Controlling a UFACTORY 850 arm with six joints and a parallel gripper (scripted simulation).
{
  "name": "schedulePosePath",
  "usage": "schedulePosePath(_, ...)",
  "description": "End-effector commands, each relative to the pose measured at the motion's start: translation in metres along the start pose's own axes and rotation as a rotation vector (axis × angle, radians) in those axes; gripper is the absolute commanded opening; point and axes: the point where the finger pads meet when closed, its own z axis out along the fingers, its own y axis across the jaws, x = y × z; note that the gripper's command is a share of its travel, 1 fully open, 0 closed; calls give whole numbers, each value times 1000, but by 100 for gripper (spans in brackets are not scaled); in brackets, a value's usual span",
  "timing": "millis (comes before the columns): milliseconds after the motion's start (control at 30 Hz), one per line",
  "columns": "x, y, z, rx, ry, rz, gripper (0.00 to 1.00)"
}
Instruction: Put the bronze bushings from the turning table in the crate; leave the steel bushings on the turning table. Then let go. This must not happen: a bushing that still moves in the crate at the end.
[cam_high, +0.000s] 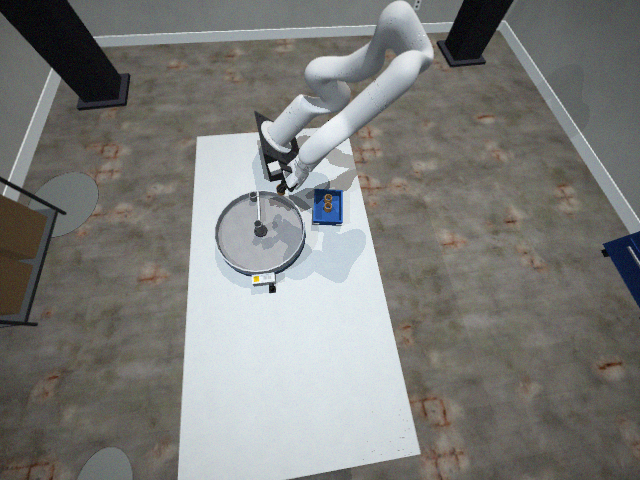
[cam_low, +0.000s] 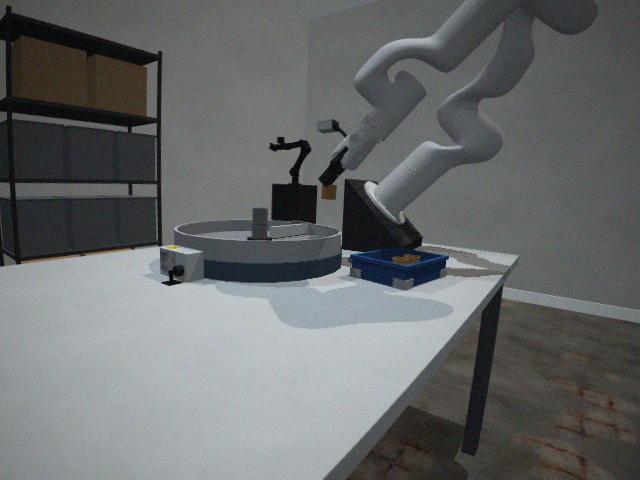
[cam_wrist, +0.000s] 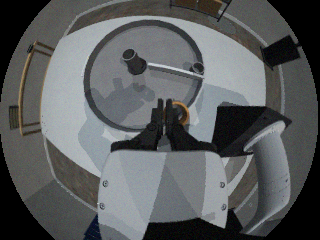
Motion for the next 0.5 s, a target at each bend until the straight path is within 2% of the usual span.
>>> schedulePosePath(0, -7, -7, -7, -23, -26, 2, 0)
schedulePosePath(467, -25, -21, -23, -23, -26, 2, 0)
